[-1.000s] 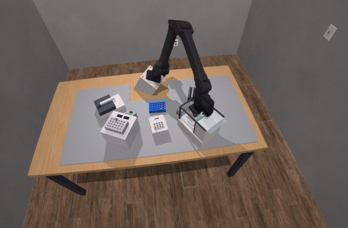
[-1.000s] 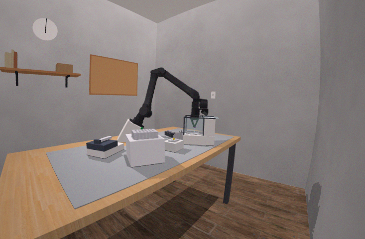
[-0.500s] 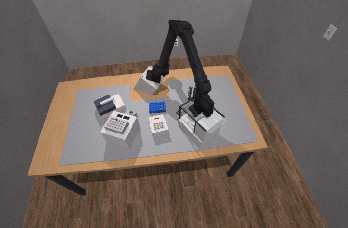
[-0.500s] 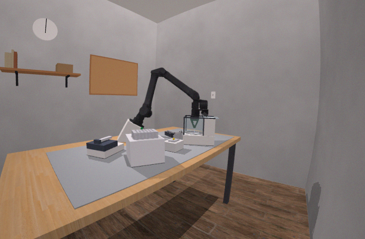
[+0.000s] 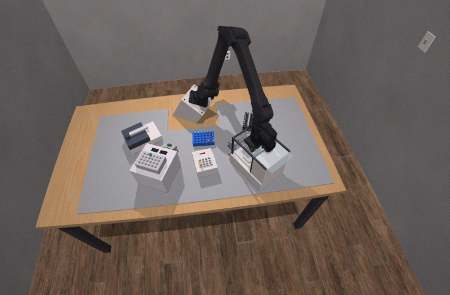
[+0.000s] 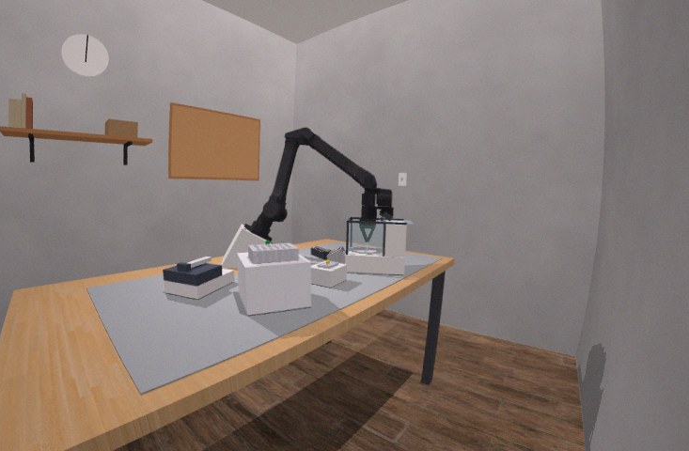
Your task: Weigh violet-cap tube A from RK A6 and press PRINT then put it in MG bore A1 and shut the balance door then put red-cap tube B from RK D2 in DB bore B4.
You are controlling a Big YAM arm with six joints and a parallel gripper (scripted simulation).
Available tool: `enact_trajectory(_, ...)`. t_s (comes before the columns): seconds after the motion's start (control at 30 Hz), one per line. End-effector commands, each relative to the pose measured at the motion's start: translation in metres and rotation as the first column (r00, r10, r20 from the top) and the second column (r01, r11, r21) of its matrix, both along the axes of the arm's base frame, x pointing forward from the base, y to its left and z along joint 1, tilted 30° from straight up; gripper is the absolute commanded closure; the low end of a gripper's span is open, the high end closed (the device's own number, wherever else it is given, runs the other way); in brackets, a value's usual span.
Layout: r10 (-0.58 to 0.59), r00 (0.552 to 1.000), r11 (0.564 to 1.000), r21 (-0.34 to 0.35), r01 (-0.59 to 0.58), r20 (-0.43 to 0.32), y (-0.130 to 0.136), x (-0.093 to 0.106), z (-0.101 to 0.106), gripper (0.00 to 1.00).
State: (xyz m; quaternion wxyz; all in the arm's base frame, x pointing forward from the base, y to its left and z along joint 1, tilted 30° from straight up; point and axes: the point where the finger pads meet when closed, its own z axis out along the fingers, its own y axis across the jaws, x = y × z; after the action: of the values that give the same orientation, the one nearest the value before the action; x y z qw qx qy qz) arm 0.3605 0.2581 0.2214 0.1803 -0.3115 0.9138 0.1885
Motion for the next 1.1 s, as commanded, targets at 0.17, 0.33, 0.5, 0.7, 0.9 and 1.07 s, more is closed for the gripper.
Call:
enact_trajectory(0.17, -0.005, 1.0, 1.0, 0.005, 0.005, 0.004, 0.006, 0.006, -0.002, 0.91)
enact_trajectory(0.33, -0.005, 1.0, 1.0, 0.005, 0.005, 0.004, 0.006, 0.006, -0.002, 0.91)
enact_trajectory(0.5, -0.005, 1.0, 1.0, 0.005, 0.005, 0.004, 0.006, 0.006, -0.002, 0.91)
enact_trajectory(0.7, -0.005, 1.0, 1.0, 0.005, 0.005, 0.004, 0.006, 0.006, -0.002, 0.91)
enact_trajectory(0.9, -0.005, 1.0, 1.0, 0.005, 0.005, 0.004, 0.006, 0.006, -0.002, 0.91)
enact_trajectory(1.07, -0.007, 1.0, 1.0, 0.016, 0.007, 0.028, 0.002, 0.009, 0.015, 0.91)
